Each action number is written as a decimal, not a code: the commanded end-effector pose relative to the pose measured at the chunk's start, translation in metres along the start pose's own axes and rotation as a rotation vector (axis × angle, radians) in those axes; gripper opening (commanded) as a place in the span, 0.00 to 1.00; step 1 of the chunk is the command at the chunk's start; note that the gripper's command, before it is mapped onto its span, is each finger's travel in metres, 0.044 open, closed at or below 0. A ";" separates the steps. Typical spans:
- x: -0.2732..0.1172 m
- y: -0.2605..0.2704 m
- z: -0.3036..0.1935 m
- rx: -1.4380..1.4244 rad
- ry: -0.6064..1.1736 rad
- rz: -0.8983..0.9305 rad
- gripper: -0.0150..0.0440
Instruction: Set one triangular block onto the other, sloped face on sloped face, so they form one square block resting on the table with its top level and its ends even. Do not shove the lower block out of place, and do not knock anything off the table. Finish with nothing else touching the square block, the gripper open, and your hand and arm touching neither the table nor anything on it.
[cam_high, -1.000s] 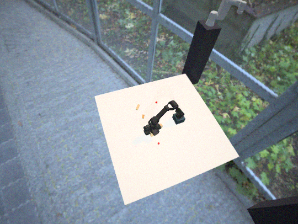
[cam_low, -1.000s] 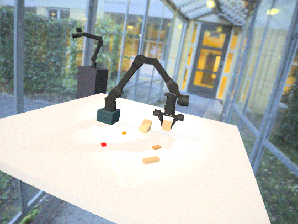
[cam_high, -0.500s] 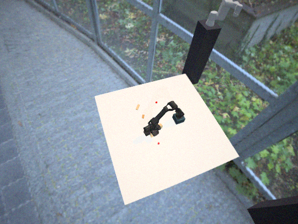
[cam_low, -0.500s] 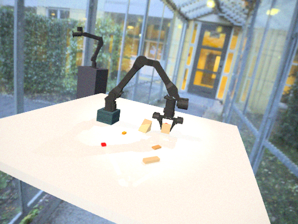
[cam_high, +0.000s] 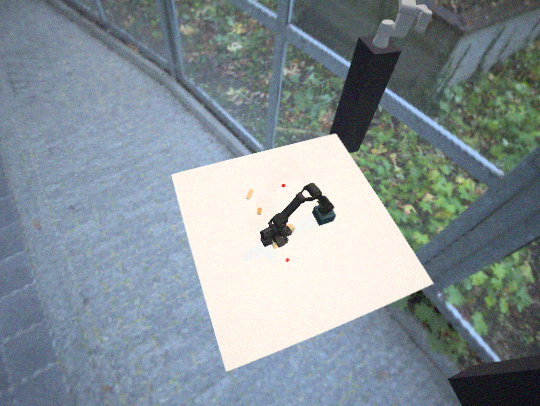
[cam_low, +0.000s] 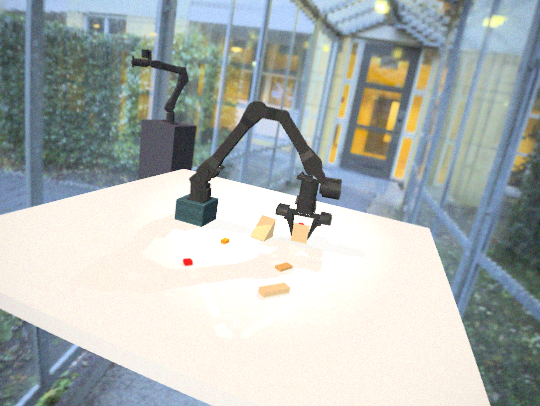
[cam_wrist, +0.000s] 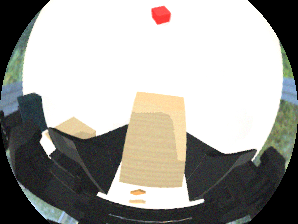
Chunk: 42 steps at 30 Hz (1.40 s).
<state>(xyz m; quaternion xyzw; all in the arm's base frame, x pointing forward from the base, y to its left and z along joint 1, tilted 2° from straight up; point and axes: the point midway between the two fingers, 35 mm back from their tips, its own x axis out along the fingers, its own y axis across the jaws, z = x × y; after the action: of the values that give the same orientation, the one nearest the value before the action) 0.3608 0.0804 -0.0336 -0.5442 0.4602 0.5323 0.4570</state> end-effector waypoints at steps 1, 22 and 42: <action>0.000 0.000 0.000 0.000 0.000 0.000 0.65; -0.060 -0.001 0.000 0.000 0.000 0.000 1.00; -0.064 -0.003 -0.018 1.019 -0.112 0.087 1.00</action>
<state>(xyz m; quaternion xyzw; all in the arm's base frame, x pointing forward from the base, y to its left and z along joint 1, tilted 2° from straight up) 0.3636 0.0724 0.0274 -0.3854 0.5751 0.4144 0.5908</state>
